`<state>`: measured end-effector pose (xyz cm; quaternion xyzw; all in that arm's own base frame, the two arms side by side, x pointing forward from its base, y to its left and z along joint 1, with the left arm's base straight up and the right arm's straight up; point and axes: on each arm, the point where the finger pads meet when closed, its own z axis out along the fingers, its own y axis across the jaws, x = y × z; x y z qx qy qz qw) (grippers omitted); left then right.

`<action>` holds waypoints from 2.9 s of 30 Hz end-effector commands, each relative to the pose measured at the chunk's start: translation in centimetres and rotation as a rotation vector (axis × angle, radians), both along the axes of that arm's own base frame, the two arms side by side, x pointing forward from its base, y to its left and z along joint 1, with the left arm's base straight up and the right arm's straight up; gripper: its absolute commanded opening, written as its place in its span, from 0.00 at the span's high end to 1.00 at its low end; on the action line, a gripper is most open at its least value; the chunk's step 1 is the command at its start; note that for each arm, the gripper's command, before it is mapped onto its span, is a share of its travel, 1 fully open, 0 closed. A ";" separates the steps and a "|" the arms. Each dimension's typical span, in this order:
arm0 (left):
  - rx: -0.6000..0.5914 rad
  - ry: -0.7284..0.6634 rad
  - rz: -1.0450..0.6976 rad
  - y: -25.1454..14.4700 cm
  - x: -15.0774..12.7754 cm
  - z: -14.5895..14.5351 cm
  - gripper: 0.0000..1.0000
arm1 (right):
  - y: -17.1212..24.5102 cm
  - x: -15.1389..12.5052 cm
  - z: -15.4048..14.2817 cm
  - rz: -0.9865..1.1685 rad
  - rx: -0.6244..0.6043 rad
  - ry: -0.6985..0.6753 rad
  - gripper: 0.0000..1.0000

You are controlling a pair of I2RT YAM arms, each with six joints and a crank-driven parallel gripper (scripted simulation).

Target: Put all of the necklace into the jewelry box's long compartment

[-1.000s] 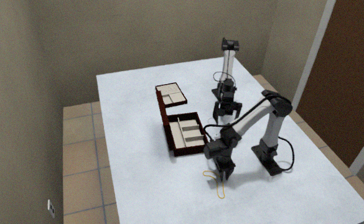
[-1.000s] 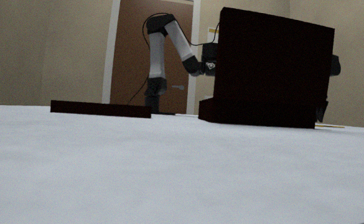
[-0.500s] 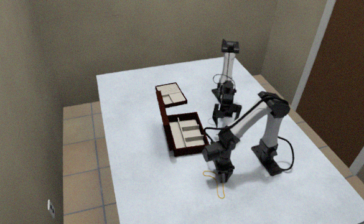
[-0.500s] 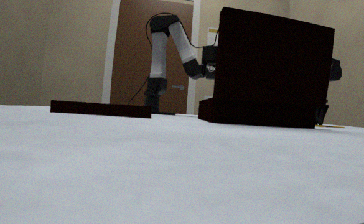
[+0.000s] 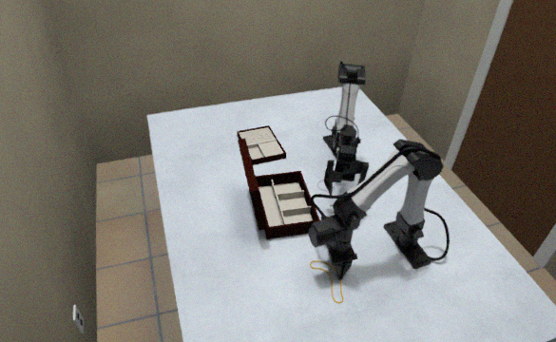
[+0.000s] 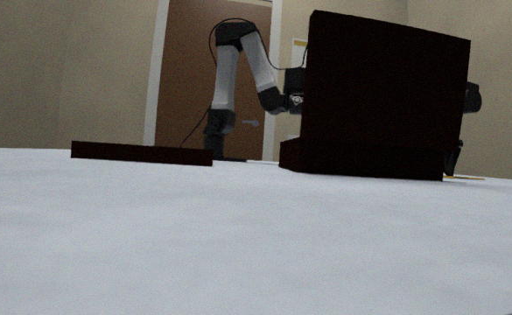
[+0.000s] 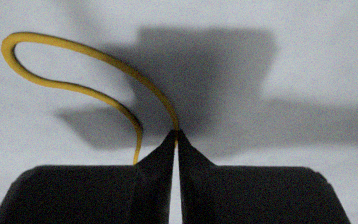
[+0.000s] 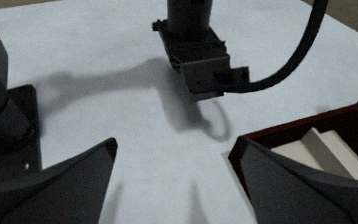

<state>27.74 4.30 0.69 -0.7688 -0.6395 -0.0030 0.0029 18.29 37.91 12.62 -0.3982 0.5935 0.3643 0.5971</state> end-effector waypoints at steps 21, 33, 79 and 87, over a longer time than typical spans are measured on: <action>-0.009 -0.023 -0.006 0.1 0.5 5.0 1.00 | 0.2 0.0 0.5 -0.007 0.035 -0.031 0.00; -0.009 -0.023 -0.004 0.2 0.2 11.9 1.00 | 0.3 0.1 1.0 -0.002 0.044 -0.027 0.00; -0.033 -0.195 0.048 -5.3 2.2 18.7 1.00 | 1.5 -17.3 11.3 0.465 -0.110 0.159 0.00; -0.049 -0.281 0.062 -8.5 3.1 19.9 1.00 | -2.8 -16.1 28.6 0.489 0.358 0.155 0.00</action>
